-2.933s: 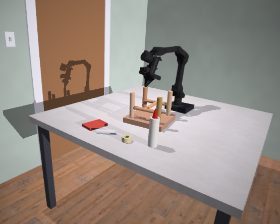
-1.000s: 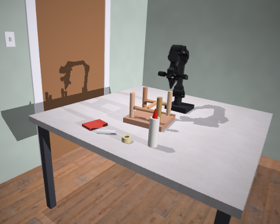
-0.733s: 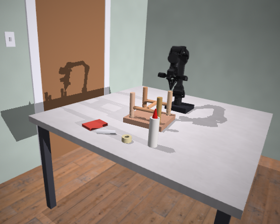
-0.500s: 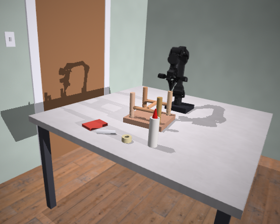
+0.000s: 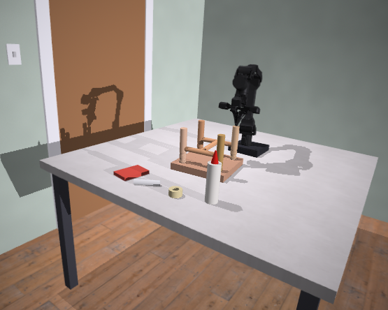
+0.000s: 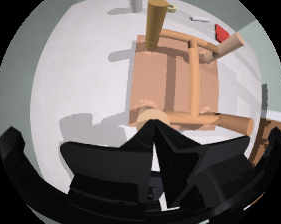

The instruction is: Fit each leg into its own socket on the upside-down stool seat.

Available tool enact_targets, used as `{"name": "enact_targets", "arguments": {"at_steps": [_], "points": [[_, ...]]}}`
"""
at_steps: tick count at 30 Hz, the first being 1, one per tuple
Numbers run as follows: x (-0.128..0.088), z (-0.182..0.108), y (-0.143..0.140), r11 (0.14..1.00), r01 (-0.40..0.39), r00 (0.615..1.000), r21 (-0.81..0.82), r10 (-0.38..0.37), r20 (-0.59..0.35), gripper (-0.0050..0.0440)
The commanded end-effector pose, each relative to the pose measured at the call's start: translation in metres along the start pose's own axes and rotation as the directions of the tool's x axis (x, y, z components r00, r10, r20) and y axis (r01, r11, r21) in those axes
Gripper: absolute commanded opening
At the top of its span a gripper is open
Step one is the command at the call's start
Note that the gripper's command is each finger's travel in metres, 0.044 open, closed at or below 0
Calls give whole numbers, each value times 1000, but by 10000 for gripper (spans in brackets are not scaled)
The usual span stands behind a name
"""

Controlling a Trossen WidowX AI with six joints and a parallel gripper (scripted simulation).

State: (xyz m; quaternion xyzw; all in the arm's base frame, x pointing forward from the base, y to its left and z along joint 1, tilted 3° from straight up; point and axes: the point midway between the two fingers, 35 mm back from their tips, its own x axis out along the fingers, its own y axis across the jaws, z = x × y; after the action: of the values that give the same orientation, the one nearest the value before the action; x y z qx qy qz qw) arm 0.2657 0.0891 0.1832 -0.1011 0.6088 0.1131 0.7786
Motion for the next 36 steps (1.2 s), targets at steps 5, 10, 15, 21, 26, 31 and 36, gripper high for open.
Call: {"name": "enact_targets", "arguments": {"at_steps": [5, 10, 15, 21, 26, 31, 36], "points": [[18, -7, 0, 1000, 0, 1000, -6, 0, -30, 0], [21, -8, 0, 1000, 0, 1000, -6, 0, -30, 0], [25, -9, 0, 1000, 0, 1000, -6, 0, -30, 0], [25, -9, 0, 1000, 0, 1000, -6, 0, -30, 0], [25, -9, 0, 1000, 0, 1000, -6, 0, -30, 0], [25, -9, 0, 1000, 0, 1000, -6, 0, -30, 0], [26, -9, 0, 1000, 0, 1000, -6, 0, -30, 0]]}}
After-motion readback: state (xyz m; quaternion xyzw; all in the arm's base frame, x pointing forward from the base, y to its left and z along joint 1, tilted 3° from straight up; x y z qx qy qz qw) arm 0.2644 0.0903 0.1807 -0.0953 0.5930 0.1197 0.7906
